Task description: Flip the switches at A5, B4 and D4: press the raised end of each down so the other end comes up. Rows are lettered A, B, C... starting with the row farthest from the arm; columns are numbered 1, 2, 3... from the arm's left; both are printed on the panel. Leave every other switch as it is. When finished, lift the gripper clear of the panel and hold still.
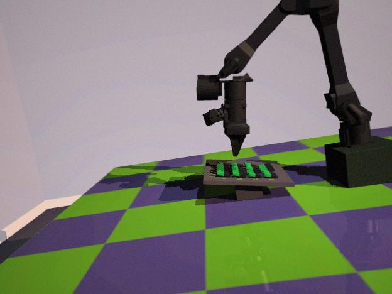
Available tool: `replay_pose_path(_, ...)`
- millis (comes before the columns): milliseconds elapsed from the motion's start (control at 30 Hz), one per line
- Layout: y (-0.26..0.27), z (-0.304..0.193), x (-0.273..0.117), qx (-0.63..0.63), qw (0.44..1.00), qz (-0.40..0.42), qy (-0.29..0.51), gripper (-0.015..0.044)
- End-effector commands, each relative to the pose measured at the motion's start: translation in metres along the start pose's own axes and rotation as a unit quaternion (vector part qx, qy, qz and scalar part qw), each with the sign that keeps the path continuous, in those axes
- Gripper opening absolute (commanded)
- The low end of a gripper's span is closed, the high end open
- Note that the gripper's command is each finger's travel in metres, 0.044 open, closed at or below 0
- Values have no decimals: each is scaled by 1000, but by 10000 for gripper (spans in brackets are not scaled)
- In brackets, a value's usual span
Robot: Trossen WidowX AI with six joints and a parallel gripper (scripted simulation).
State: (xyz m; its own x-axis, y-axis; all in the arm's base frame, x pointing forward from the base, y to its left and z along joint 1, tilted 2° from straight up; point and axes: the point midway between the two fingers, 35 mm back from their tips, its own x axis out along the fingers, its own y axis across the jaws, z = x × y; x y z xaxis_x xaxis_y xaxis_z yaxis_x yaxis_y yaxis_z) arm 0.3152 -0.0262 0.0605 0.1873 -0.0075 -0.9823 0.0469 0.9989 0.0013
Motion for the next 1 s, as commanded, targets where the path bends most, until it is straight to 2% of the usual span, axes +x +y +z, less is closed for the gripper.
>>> replay_pose_path(0,0,1,5,3,1000,-2,-2,0)
replay_pose_path(567,0,2,27,3,1000,-2,-2,0)
replay_pose_path(967,0,2,27,3,1000,-2,-2,0)
